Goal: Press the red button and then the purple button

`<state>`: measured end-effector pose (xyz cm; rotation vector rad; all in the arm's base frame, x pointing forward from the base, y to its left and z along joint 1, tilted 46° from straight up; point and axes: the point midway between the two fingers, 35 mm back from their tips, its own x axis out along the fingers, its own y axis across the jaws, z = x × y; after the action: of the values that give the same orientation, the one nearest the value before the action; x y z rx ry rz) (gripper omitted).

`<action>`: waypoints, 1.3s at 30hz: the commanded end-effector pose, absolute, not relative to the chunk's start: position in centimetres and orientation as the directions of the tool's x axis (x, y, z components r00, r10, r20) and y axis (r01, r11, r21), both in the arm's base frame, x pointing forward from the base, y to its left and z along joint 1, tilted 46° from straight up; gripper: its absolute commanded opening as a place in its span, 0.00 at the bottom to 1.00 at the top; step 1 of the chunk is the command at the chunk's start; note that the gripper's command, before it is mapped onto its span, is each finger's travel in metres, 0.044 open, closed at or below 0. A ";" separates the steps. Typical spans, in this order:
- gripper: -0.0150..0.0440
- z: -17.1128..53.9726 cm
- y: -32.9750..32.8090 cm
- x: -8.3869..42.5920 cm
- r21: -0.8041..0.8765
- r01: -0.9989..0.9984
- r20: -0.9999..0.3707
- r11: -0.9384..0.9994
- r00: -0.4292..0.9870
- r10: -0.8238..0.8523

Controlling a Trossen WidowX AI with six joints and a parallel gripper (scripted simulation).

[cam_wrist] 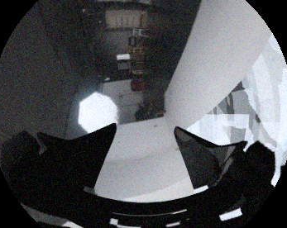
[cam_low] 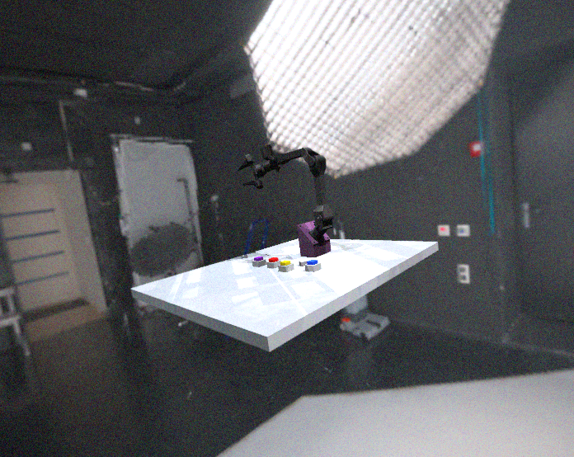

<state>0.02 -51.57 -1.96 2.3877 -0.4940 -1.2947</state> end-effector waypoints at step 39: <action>0.93 0.8 -12.9 23.8 0.713 0.124 -0.702 0.691 0.137 0.699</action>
<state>24.26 -19.02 -0.54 0.9905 1.3228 0.1099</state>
